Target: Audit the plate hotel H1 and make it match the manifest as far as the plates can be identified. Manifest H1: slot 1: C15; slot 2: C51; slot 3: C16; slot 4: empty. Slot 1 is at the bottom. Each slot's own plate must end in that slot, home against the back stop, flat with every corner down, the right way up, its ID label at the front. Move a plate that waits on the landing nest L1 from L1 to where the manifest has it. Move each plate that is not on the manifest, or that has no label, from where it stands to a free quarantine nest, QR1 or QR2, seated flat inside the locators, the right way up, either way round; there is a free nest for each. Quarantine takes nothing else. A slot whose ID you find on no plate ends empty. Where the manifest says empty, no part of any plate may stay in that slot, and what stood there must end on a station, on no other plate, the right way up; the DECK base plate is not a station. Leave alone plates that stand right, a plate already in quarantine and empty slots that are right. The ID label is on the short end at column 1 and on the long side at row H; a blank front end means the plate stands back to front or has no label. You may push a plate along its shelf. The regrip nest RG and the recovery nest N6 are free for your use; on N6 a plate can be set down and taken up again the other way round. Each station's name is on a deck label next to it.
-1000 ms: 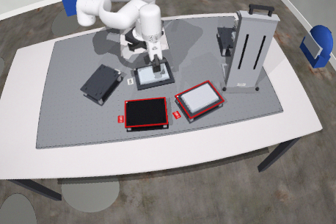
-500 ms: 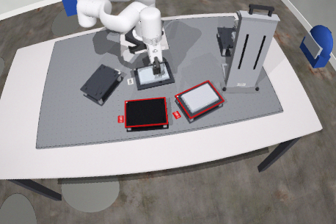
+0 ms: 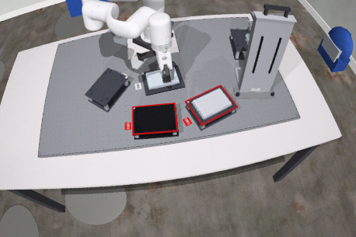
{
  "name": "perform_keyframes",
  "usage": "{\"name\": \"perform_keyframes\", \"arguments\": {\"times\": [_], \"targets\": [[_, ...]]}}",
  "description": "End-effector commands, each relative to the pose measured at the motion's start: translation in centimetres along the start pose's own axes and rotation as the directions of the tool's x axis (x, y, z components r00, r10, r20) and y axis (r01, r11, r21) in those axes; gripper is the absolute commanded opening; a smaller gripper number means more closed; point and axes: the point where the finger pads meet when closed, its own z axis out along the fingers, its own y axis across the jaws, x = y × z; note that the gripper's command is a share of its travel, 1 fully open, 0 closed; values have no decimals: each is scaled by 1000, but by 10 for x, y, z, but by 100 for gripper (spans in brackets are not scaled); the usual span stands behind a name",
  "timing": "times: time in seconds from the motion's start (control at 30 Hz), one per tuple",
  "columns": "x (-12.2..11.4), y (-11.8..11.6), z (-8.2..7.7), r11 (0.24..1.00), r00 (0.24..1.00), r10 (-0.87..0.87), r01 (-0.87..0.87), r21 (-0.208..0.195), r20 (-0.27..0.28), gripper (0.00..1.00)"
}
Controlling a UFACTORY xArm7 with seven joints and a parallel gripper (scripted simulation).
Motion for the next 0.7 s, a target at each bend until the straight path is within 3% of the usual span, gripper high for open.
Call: {"name": "perform_keyframes", "arguments": {"times": [0.0,0.67], "targets": [[0,-1,3,1000,1000,0,0,3,-1,100],[0,-1,9,1000,1000,0,0,3,-1,100]]}}
